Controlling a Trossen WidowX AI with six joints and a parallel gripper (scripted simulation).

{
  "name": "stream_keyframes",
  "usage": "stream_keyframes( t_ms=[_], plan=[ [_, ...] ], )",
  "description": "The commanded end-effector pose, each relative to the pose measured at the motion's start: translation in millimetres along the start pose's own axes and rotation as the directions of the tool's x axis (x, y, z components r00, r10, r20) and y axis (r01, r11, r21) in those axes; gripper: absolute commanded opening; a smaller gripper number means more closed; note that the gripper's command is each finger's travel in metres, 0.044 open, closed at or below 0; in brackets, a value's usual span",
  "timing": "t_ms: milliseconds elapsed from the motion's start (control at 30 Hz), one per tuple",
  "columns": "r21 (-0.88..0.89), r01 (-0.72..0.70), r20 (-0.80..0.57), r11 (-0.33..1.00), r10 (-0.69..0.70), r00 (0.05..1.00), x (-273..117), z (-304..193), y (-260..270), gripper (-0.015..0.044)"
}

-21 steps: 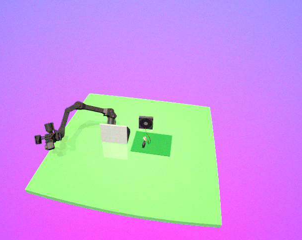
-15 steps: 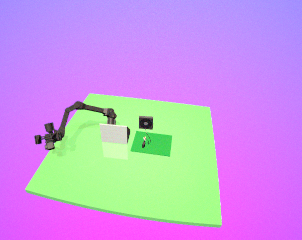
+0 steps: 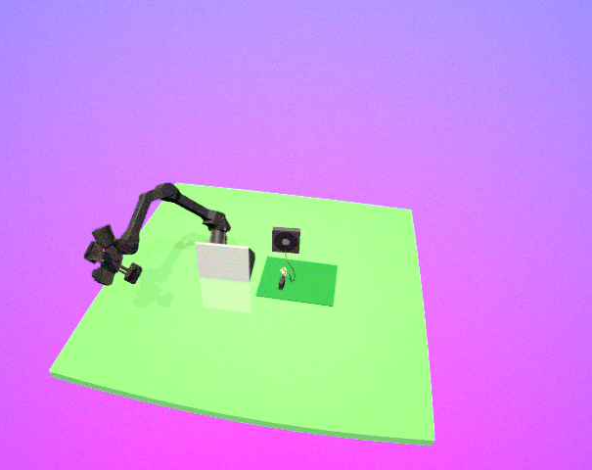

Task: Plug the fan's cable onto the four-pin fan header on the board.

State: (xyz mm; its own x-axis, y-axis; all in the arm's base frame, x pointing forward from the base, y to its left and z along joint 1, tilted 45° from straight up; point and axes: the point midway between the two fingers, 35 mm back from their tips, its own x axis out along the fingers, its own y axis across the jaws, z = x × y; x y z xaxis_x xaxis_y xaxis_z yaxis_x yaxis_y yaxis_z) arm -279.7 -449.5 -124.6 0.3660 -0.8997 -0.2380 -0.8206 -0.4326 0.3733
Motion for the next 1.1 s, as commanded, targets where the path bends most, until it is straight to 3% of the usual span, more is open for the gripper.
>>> stream_keyframes(
  t_ms=[0,267,533,800,1067],
  plan=[
    [-0.271,0.133,0.021,0.953,-0.132,0.991,49.8,-36.0,-36.9,0.0440],
    [-0.575,0.324,0.105,0.751,-0.325,0.940,103.0,-84.3,-109.5,0.0440],
    [-0.872,0.378,0.172,0.310,-0.530,0.830,135.0,-141.3,-199.0,0.0440],
    [-0.970,0.192,0.239,-0.146,-0.686,0.687,138.5,-190.0,-283.8,0.0440],
    [-0.863,-0.186,0.325,-0.470,-0.797,0.510,117.3,-232.6,-366.2,0.0440]
  ],
)
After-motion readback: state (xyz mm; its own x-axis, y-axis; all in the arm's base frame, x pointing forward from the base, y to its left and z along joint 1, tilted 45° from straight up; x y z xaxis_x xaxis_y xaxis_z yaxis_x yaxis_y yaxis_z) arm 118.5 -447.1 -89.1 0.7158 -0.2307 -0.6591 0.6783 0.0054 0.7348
